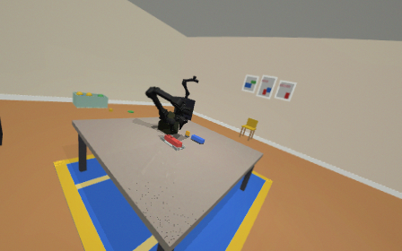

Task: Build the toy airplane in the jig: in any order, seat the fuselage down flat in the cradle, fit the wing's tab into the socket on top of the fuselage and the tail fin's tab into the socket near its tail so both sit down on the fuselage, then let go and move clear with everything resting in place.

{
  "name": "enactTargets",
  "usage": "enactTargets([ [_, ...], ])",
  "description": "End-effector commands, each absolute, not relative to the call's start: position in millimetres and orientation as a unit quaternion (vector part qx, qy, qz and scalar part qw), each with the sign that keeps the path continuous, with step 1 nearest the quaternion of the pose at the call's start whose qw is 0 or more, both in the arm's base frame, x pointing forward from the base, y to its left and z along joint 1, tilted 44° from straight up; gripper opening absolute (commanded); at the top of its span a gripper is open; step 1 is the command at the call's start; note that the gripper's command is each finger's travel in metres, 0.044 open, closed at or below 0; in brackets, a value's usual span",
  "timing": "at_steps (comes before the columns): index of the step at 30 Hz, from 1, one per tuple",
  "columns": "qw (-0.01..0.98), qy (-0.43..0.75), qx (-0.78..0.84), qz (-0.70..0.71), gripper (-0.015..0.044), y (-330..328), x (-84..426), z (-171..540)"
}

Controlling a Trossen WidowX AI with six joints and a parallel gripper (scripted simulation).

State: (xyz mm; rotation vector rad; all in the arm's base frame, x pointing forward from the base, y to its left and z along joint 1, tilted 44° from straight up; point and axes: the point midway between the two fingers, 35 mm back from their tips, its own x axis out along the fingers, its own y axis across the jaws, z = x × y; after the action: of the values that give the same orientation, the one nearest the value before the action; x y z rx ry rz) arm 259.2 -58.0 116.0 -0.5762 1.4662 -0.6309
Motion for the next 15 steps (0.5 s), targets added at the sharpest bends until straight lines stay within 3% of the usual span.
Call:
enactTargets([
  [1,0.661,0.649,-0.251,-0.282,0.0440,-50,258,125],
  [11,0.649,0.661,-0.280,-0.253,0.0440,-52,260,120],
  [15,0.652,0.661,-0.277,-0.248,0.0440,-23,287,98],
])
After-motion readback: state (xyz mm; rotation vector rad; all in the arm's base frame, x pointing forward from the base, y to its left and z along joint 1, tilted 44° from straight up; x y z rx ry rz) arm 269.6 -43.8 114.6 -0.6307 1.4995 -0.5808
